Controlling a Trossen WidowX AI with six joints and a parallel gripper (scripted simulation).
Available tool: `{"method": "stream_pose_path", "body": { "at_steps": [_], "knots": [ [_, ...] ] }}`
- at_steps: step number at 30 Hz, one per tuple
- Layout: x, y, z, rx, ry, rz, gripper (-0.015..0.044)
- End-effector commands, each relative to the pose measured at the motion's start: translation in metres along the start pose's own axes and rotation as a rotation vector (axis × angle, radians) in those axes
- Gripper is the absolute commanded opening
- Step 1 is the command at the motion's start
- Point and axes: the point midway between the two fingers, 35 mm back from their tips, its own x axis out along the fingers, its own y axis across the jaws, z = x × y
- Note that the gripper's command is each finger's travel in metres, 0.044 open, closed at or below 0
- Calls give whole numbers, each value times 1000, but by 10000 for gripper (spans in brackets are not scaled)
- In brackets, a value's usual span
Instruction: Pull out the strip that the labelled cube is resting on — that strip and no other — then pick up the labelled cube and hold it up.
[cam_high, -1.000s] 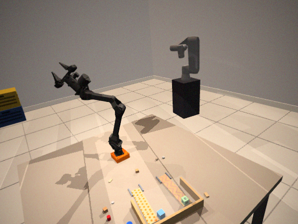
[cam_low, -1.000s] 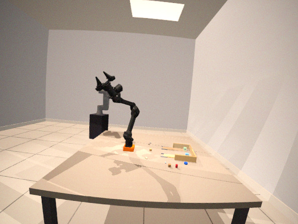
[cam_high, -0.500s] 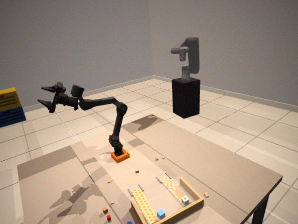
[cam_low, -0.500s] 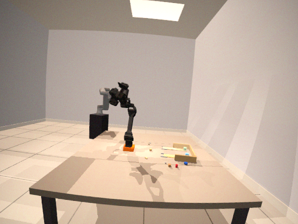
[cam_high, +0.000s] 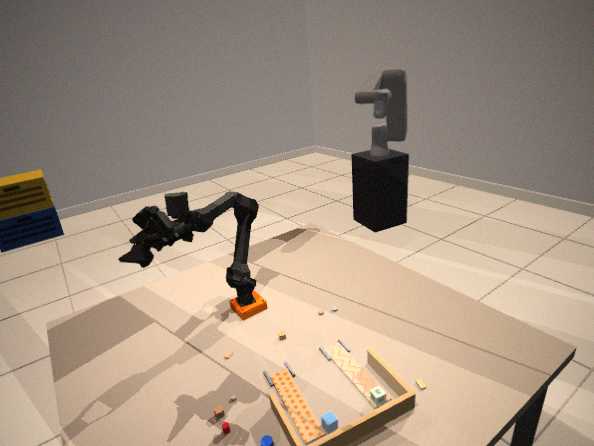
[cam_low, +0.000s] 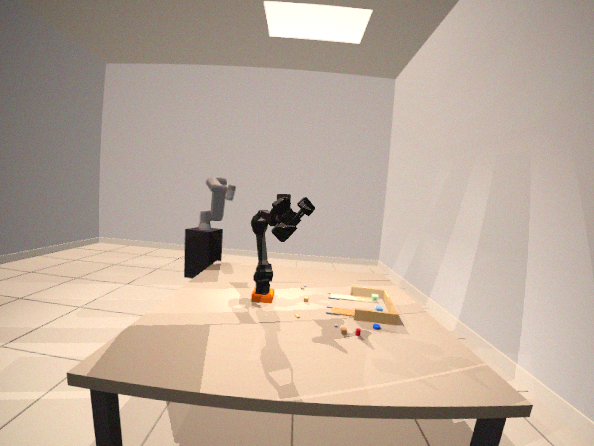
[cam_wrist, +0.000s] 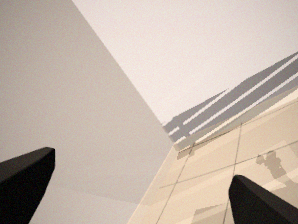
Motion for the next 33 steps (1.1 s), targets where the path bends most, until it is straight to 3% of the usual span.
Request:
{"method": "stream_pose_path", "body": {
  "at_steps": [1, 9, 19, 24, 33],
  "knots": [
    [-10, 18, -65, -106, 183, 48, 400],
    [-66, 52, -192, -362, 551, 229, 400],
    [-191, 67, -309, -747, 935, 593, 400],
    [-255, 59, -341, -927, 1063, 794, 400],
    [-257, 59, -342, -933, 1067, 802, 400]
  ]
}}
